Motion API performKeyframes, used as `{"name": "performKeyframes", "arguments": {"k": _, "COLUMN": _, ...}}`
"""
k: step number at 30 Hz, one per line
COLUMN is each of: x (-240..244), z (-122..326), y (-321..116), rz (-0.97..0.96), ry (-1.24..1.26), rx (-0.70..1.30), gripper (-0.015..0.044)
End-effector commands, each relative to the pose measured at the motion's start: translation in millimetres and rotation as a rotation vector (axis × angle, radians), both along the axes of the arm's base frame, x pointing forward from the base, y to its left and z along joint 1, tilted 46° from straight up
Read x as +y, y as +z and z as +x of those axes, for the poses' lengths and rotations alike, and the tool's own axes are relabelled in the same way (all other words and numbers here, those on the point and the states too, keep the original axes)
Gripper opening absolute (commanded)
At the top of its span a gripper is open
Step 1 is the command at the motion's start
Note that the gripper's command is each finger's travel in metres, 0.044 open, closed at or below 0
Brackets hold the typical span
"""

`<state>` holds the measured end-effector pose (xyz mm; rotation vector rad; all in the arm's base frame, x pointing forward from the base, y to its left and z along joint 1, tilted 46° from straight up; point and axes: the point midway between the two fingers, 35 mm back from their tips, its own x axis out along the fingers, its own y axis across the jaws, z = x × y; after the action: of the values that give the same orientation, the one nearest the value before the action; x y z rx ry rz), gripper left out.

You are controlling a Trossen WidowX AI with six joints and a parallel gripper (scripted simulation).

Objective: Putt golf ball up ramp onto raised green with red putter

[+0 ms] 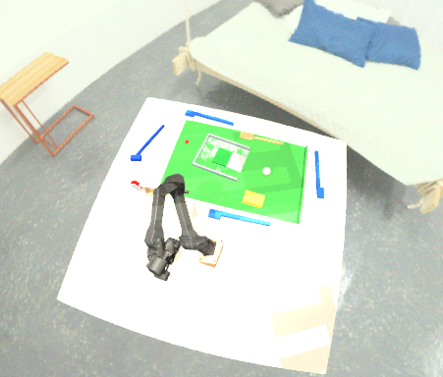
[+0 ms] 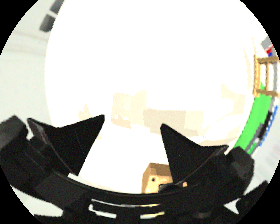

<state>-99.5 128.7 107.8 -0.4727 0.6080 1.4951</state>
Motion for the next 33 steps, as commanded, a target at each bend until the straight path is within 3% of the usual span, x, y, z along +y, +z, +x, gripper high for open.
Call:
{"name": "performKeyframes", "arguments": {"k": 1, "x": 0.5, "z": 0.1, "y": 0.2, "rz": 0.000, "ry": -0.005, "rx": 0.003, "gripper": 0.0426}}
{"name": "performKeyframes", "arguments": {"k": 5, "x": 10.6, "z": 2.5, "y": 5.6, "rz": 0.003, "ry": -0.105, "rx": 0.057, "gripper": 0.0440}}
{"name": "performKeyframes", "arguments": {"k": 21, "x": 61.3, "z": 17.3, "y": 41.4, "rz": -0.167, "ry": -0.124, "rx": 0.022, "gripper": 0.0440}}
{"name": "performKeyframes", "arguments": {"k": 33, "x": 113.2, "z": 65.6, "y": 94.7, "rz": -0.102, "ry": -0.095, "rx": 0.015, "gripper": 0.0440}}
